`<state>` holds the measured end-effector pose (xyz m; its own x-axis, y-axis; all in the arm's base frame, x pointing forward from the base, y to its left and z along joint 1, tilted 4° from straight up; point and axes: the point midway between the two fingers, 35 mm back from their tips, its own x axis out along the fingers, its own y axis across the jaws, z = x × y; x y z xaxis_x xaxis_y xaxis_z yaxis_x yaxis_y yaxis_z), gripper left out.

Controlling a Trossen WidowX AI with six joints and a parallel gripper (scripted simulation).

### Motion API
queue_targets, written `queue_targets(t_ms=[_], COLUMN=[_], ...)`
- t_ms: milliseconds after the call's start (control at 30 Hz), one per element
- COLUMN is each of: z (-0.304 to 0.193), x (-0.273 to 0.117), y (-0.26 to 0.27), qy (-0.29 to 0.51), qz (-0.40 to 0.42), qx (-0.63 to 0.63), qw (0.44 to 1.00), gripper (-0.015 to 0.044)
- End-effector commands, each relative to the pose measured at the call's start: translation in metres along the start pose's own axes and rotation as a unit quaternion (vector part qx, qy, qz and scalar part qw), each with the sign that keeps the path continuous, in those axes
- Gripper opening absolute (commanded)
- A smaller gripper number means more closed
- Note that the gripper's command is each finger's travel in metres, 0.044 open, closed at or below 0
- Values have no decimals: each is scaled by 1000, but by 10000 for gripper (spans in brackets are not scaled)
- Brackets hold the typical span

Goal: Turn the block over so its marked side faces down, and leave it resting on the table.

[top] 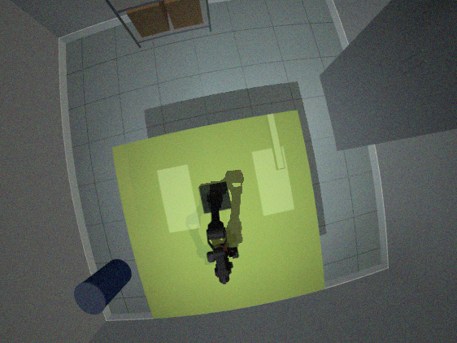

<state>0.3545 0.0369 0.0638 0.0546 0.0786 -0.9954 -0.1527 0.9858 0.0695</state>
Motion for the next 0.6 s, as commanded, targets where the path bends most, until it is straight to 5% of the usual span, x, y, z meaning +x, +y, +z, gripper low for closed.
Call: queue_targets(t_ms=[0,200,567], z=[-1,-1,0], x=[1,-14,-27], y=[-1,-1,-1], qy=[2,2,-26], qz=[-3,-3,-3], qx=[2,2,2], qw=[1000,1000,1000], gripper=[117,0,0])
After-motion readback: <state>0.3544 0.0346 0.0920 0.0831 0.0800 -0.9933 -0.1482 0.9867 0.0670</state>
